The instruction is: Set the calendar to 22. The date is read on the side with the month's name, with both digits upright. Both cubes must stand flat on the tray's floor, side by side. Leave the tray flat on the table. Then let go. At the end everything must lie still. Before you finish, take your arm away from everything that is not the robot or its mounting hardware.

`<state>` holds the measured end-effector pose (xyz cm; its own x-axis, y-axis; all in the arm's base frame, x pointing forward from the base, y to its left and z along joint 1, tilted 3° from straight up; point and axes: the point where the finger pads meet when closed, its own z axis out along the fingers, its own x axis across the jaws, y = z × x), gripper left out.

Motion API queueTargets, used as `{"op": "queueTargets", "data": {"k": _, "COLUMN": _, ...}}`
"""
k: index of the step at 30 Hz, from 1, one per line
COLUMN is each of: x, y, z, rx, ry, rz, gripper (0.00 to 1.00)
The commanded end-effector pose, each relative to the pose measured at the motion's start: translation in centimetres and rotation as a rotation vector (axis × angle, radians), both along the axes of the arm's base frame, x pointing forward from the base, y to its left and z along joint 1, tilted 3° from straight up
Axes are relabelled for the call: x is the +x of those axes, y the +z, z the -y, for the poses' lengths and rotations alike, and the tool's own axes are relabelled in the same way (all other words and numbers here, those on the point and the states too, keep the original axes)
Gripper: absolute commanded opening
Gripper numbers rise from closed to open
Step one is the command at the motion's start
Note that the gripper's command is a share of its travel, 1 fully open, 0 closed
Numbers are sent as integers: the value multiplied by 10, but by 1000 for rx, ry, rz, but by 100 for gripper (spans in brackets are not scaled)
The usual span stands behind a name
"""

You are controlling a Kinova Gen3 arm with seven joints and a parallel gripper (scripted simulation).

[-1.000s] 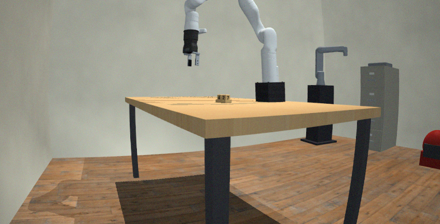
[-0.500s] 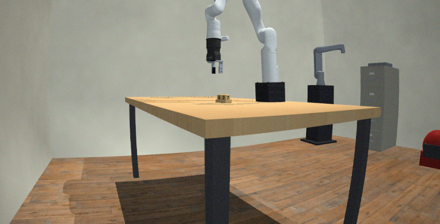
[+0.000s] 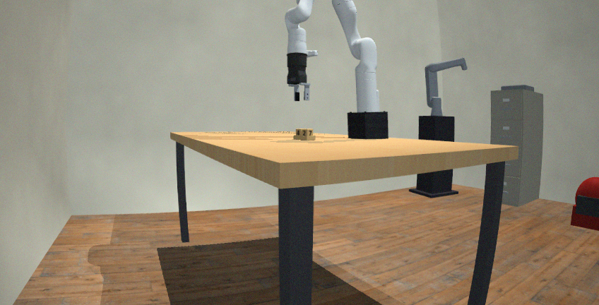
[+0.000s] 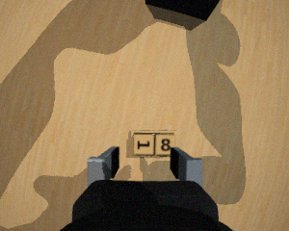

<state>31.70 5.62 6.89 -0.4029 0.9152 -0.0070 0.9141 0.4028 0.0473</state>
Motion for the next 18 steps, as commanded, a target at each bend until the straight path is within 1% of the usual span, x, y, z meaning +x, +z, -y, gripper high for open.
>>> {"op": "queueTargets", "data": {"k": 1, "x": 0, "y": 1, "z": 1, "rx": -1, "ry": -4, "rz": 6, "gripper": 100}}
{"op": "queueTargets", "data": {"k": 9, "x": 0, "y": 1, "z": 0, "rx": -1, "ry": -12, "rz": 6, "gripper": 100}}
{"op": "queueTargets", "data": {"k": 13, "x": -1, "y": -2, "z": 0, "rx": 3, "ry": -51, "rz": 2, "gripper": 100}}
{"op": "queueTargets", "data": {"k": 16, "x": -3, "y": -4, "z": -2, "rx": 8, "ry": -106, "rz": -4, "gripper": 100}}
{"op": "queueTargets", "data": {"k": 18, "x": -3, "y": -4, "z": -2, "rx": 8, "ry": -106, "rz": -4, "gripper": 100}}
